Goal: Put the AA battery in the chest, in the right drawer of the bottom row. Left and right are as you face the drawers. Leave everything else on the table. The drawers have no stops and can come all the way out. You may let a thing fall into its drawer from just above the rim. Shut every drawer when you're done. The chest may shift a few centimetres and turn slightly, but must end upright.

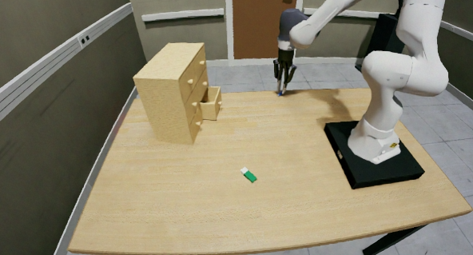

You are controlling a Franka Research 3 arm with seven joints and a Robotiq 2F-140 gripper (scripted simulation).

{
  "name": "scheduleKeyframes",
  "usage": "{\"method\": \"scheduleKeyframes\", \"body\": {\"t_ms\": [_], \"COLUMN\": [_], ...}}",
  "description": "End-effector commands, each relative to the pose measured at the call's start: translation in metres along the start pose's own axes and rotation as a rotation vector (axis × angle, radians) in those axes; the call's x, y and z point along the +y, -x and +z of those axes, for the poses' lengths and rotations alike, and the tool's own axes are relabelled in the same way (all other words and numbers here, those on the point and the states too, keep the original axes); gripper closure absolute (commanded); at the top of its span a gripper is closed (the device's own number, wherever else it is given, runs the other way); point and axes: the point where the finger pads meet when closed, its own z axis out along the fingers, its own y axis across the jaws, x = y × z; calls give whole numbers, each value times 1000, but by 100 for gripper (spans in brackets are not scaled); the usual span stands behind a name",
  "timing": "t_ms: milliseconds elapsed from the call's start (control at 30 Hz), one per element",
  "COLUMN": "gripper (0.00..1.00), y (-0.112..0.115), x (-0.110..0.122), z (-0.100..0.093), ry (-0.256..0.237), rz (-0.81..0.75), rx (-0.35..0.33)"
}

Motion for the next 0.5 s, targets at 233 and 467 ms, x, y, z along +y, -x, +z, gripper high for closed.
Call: {"method": "scheduleKeyframes", "body": {"t_ms": [233,467], "gripper": [74,74], "y": [1,1], "x": [0,0], "z": [-1,4], "ry": [-3,-3], "rz": [3,3], "rx": [-1,-1]}}
